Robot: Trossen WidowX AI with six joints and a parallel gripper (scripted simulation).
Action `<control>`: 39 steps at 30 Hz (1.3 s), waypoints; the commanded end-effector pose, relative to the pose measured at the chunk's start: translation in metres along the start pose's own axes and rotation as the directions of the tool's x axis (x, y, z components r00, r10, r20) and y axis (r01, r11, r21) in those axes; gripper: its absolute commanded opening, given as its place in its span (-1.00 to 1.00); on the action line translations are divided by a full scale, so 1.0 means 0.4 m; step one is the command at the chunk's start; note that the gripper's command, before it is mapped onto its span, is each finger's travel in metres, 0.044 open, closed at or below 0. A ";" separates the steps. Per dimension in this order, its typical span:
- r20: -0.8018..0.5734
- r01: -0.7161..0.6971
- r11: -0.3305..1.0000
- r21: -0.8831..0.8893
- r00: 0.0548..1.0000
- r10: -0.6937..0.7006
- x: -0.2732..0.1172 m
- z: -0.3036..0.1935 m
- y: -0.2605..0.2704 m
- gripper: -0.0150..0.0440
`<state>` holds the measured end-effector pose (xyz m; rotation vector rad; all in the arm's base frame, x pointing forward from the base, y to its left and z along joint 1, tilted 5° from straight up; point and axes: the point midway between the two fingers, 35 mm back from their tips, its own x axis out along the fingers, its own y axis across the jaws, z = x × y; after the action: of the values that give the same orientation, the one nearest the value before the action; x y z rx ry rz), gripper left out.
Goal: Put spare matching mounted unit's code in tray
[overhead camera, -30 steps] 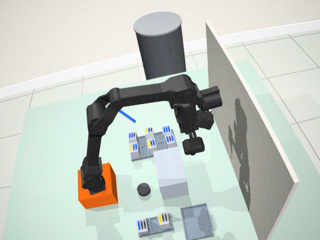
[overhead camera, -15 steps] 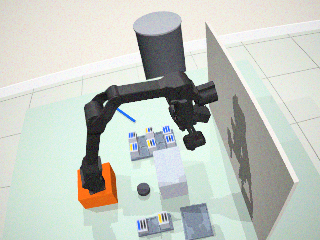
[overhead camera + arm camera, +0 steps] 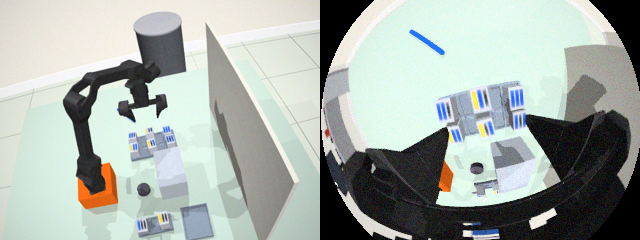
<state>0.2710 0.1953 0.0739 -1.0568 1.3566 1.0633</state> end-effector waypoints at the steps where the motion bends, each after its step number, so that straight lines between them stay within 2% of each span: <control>1: 0.005 0.004 0.998 -0.059 1.000 -0.004 0.006 0.002 0.010 1.00; 2: 0.005 0.004 0.998 -0.059 1.000 -0.004 0.006 0.002 0.010 1.00; 7: 0.005 0.004 0.998 -0.059 1.000 -0.004 0.091 0.019 0.007 0.56; 8: 0.005 0.004 0.998 -0.059 1.000 -0.004 0.102 0.021 0.007 0.53; 19: 0.005 0.004 0.998 -0.059 1.000 -0.004 0.113 0.022 0.006 0.53; 39: 0.005 0.005 0.998 -0.059 1.000 -0.004 0.194 0.025 0.002 0.53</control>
<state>0.2706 0.2041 0.0021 -1.0982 1.3199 1.1025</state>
